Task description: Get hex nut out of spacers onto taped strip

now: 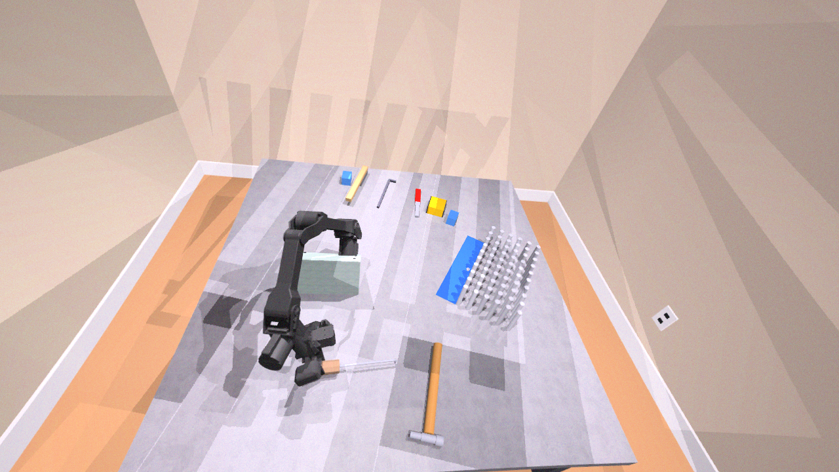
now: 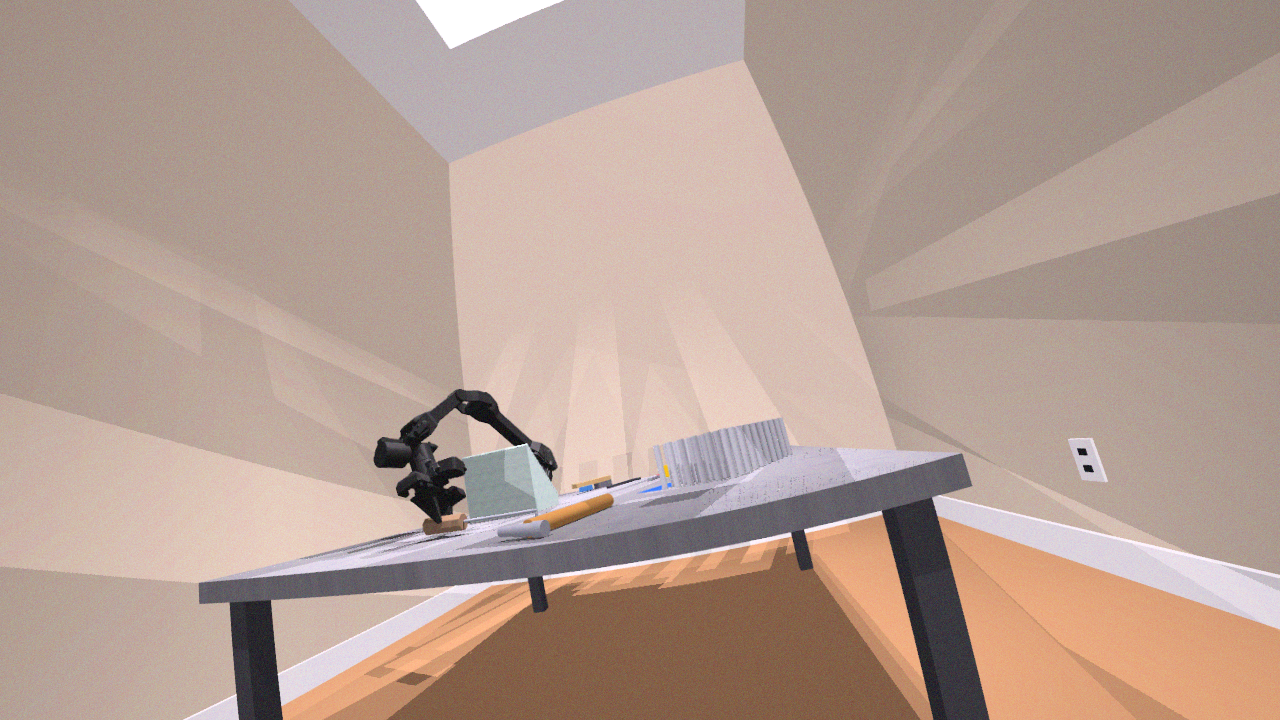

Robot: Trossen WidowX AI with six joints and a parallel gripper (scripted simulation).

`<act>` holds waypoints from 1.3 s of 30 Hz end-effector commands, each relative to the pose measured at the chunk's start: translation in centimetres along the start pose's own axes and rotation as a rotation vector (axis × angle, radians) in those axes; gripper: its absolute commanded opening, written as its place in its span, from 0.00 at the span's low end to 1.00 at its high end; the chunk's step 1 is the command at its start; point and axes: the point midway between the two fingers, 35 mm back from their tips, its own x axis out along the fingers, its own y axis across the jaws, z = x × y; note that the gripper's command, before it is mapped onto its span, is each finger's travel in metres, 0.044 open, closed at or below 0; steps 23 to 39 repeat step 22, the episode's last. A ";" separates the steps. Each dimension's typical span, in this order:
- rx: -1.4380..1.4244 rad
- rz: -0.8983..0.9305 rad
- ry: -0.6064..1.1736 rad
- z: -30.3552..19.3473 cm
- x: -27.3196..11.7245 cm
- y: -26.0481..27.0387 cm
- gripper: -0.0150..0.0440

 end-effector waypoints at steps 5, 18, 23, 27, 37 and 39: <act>-0.001 0.006 -0.002 -0.1 0.6 0.5 0.25; 0.000 0.001 0.000 -0.1 0.3 0.2 0.83; 0.000 0.001 0.000 -0.1 0.3 0.2 1.00; 0.000 0.001 0.000 -0.1 0.3 0.2 1.00; 0.000 0.001 0.000 -0.1 0.3 0.2 1.00; 0.000 0.001 0.000 -0.1 0.3 0.2 1.00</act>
